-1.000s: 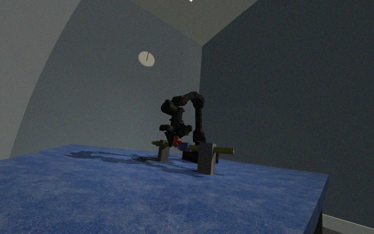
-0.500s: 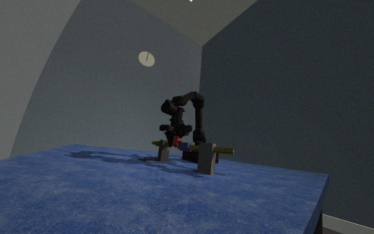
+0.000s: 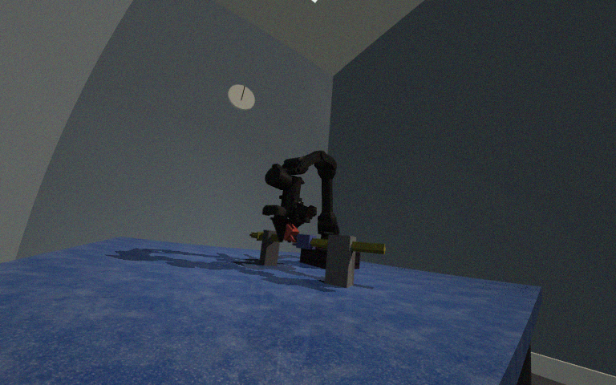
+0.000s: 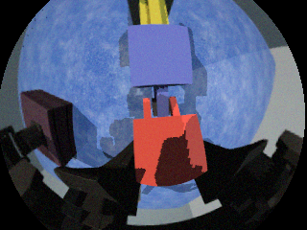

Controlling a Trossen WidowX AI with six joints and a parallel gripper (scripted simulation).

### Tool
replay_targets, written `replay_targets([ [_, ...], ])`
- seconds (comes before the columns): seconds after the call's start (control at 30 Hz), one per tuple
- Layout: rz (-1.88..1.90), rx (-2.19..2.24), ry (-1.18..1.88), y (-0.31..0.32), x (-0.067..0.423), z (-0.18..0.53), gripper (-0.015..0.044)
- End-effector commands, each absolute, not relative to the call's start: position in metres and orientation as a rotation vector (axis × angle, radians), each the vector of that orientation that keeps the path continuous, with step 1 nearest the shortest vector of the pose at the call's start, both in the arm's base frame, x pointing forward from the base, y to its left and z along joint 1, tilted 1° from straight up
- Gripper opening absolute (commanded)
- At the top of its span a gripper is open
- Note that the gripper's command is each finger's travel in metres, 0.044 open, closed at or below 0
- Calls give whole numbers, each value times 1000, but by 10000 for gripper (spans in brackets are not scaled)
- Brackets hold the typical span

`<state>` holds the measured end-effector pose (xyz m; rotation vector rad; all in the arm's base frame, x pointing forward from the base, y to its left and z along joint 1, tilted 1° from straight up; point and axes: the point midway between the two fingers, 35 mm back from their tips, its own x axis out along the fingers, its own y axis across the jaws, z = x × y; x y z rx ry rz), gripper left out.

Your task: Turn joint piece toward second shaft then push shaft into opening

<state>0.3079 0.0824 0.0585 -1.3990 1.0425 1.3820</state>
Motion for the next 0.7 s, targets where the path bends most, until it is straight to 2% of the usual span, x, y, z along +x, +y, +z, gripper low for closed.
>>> replay_targets([
  [0.0,1382,-1399,1042,82,308,59,147],
  [0.07,1382,-1399,1042,82,308,59,147],
  [0.27,1382,-1399,1042,82,308,59,0],
  [0.67,1392,-1262,1006,79,306,54,0],
])
